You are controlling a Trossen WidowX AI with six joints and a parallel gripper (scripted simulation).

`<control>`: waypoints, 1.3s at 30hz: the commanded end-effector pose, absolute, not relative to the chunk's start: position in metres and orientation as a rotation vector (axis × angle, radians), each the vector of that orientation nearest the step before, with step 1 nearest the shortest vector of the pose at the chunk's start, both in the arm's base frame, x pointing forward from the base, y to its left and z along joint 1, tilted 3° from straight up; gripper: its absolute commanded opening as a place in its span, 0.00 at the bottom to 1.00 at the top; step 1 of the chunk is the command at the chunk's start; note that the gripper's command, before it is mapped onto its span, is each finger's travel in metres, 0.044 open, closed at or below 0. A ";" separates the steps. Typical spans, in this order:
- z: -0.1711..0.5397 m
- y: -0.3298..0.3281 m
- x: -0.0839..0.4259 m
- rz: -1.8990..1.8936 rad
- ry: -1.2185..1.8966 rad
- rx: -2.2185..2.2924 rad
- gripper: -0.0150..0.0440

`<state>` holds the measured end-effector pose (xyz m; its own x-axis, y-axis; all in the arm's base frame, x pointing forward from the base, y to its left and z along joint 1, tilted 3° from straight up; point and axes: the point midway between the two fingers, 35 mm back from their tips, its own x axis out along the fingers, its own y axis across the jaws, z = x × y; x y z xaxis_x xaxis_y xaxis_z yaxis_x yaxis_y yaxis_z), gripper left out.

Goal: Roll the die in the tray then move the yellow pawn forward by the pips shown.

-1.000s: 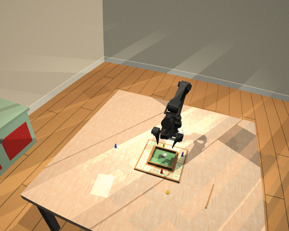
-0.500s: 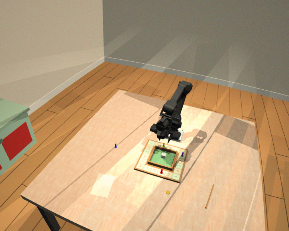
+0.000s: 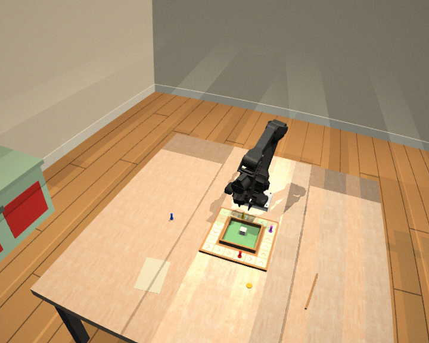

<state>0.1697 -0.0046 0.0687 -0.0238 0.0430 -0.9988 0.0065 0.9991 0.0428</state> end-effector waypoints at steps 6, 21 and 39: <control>0.054 -0.004 0.169 0.024 1.601 0.039 0.59; 0.030 -0.003 0.168 0.024 1.601 0.039 0.59; 0.020 -0.003 0.167 0.024 1.601 0.039 0.31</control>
